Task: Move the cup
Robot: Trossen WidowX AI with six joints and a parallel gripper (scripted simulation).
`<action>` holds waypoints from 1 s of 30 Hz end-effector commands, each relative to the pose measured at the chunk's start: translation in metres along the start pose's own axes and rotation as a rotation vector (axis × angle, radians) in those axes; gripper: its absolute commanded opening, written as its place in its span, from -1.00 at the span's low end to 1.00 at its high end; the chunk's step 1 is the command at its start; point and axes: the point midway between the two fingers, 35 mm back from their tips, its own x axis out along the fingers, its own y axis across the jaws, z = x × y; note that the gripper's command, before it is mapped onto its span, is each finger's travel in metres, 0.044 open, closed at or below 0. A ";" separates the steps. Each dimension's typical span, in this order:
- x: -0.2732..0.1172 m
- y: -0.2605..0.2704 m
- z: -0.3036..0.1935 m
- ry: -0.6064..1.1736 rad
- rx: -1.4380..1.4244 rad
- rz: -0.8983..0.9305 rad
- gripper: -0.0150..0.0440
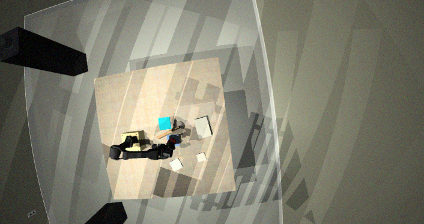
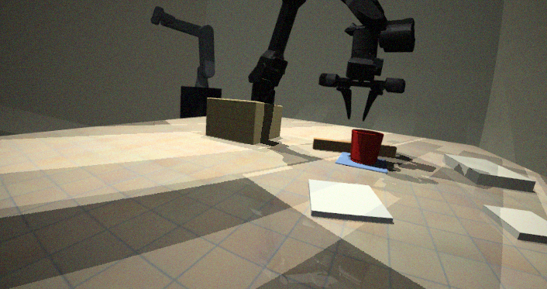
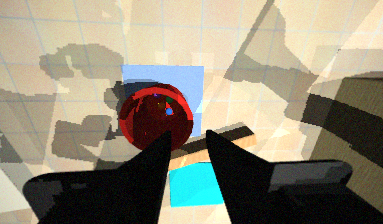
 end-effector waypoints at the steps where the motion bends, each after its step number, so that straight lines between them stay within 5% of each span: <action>1: 0.007 0.000 0.000 0.005 0.006 -0.004 0.01; 30: 0.054 -0.001 -0.001 0.006 0.006 -0.004 0.01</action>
